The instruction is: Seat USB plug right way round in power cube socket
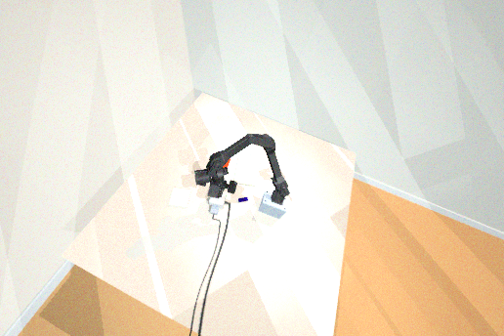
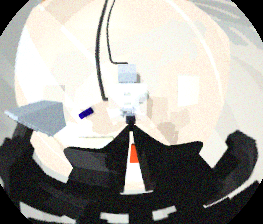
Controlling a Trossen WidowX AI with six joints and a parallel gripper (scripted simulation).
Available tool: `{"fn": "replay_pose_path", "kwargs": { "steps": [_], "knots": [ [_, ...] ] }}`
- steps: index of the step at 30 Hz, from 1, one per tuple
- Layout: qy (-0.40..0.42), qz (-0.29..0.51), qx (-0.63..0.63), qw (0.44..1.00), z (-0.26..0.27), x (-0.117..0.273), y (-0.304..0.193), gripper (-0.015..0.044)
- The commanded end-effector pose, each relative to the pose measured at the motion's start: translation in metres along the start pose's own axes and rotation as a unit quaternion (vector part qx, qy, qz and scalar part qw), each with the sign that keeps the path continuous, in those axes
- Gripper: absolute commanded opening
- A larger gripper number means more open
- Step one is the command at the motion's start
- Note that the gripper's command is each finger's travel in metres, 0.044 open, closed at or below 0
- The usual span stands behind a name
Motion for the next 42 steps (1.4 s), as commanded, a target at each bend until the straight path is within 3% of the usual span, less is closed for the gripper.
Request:
{"fn": "replay_pose_path", "kwargs": {
  "steps": [1, 18, 42],
  "knots": [
    [0.001, -0.002, -0.003, 1.000, 0.0001, 0.0032, 0.0001, 0.0000],
    [0.000, -0.001, -0.023, 1.000, 0.0000, 0.0094, 0.0001, 0.0000],
    [0.000, 0.000, -0.328, 0.945, -0.0001, 0.0087, 0.0001, 0.0000]
  ]
}}
Point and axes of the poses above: the point midway between the two fingers, 35 mm back from their tips, its own x axis back along the fingers, its own z axis across the jaws, y = z × x, the point moved 2 cm from there along x, back along the fingers, and after that the axes turned 5 degrees about -x, right-handed, at the moved point
